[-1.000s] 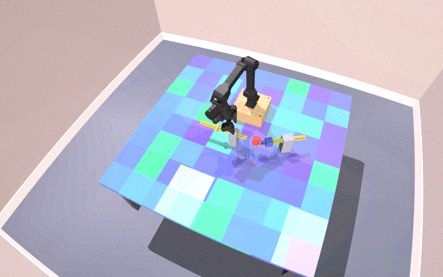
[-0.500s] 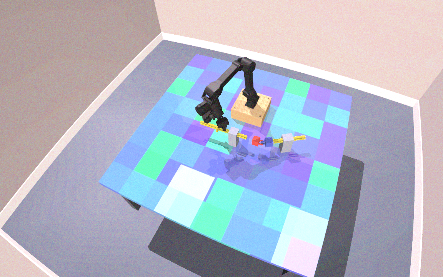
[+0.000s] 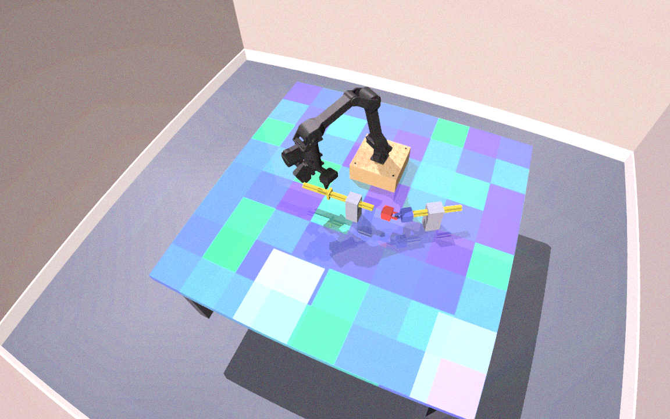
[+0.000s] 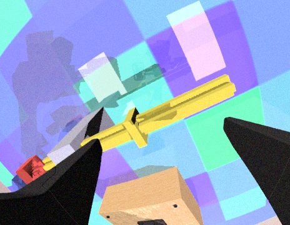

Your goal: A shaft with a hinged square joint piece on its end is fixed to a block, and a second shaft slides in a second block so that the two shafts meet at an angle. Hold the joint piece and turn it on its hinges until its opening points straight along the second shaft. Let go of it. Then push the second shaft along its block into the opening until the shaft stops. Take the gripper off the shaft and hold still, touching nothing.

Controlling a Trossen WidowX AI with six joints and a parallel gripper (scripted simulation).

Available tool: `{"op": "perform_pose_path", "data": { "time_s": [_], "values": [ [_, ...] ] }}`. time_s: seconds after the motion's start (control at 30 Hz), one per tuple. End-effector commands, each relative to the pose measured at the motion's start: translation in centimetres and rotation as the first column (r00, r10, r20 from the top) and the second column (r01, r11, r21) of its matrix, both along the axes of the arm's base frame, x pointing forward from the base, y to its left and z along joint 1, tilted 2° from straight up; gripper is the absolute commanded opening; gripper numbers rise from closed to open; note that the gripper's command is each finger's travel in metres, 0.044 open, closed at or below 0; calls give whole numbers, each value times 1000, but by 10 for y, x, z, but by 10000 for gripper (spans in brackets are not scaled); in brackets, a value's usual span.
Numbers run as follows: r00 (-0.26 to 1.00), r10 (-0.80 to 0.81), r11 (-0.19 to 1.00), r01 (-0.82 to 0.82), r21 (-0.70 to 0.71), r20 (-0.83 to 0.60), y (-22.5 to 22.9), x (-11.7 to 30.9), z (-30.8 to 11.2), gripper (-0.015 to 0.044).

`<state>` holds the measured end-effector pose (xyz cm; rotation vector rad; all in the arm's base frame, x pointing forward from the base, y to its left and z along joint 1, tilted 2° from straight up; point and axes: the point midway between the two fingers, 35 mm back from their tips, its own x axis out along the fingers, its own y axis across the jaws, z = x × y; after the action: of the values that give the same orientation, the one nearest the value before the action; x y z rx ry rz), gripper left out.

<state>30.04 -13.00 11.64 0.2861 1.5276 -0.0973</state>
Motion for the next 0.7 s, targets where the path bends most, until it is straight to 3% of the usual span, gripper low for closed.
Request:
{"op": "perform_pose_path", "data": {
  "time_s": [0.0,0.27,0.47,0.67],
  "values": [
    [992,129,990,-129,-50,-7,-20,-3,0,440],
    [945,325,938,-327,-114,-36,-51,-9,1,440],
    [947,319,940,-321,-114,-36,-51,-9,1,440],
    [990,139,984,-142,-111,-36,-51,-8,-8,440]
  ]
}}
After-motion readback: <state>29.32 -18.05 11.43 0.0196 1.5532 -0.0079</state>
